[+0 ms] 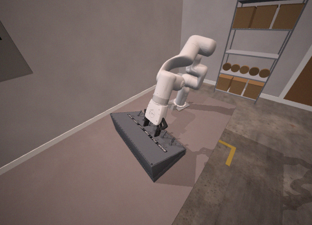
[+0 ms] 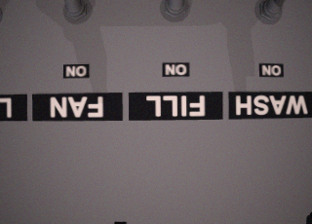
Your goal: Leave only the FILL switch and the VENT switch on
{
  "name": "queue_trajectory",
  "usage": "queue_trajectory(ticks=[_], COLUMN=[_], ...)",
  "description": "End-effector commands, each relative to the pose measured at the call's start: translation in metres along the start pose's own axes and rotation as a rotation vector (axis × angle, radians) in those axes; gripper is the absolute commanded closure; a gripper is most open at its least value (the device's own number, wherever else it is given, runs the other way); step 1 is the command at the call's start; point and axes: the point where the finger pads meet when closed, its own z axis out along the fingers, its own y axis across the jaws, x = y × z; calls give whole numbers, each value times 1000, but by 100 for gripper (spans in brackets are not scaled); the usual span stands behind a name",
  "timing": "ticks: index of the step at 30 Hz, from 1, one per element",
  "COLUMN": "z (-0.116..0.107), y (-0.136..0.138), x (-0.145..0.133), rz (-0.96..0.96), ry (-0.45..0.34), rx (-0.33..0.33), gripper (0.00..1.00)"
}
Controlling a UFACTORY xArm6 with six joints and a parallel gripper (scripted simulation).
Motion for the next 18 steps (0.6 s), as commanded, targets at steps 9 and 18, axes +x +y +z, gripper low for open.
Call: queue_trajectory(ticks=[9,18], z=[-2,-2], y=[-39,-52], x=[-2,-2], rz=[-1,-1], ry=[-5,-5], rx=[-3,-3], gripper=[0,0])
